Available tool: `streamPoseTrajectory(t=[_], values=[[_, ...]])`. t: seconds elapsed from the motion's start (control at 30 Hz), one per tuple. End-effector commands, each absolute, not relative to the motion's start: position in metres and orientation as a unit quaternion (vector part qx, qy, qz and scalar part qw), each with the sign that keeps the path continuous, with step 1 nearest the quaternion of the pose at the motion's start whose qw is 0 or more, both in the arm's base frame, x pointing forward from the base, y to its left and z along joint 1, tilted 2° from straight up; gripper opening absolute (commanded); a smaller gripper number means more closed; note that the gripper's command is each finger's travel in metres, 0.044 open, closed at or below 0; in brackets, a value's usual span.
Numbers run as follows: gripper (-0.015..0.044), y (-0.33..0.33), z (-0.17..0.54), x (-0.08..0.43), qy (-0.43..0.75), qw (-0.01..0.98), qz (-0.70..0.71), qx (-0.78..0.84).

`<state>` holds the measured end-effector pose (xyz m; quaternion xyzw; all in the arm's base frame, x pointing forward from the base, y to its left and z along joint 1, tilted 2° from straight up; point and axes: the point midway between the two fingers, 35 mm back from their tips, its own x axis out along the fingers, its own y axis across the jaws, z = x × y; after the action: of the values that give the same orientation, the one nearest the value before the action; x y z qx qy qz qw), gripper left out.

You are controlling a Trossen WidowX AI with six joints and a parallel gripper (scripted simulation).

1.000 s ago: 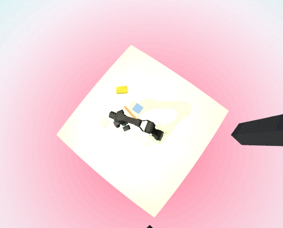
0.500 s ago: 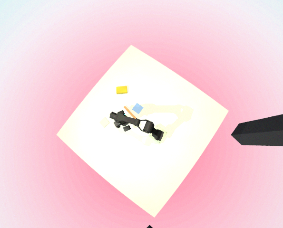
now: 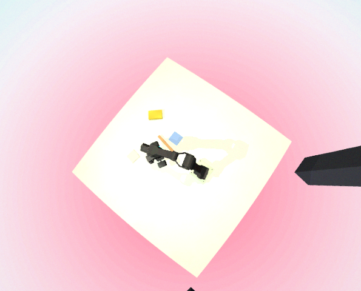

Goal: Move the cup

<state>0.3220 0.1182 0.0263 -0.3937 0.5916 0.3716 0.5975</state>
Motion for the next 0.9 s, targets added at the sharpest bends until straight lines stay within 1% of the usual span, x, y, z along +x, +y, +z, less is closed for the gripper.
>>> streamPoseTrajectory(t=[0.0, 0.1, 0.27, 0.3, 0.87], values=[[0.0, 0.118, 0.027, 0.322, 0.591, 0.598, 0.371, -0.394], [0.0, 0.118, 0.027, 0.322, 0.591, 0.598, 0.371, -0.394], [0.0131, 0.118, 0.027, 0.322, 0.591, 0.598, 0.371, -0.394], [0.0147, 0.118, 0.027, 0.322, 0.591, 0.598, 0.371, -0.394], [0.0147, 0.119, 0.043, 0.322, 0.591, 0.598, 0.371, -0.393]])
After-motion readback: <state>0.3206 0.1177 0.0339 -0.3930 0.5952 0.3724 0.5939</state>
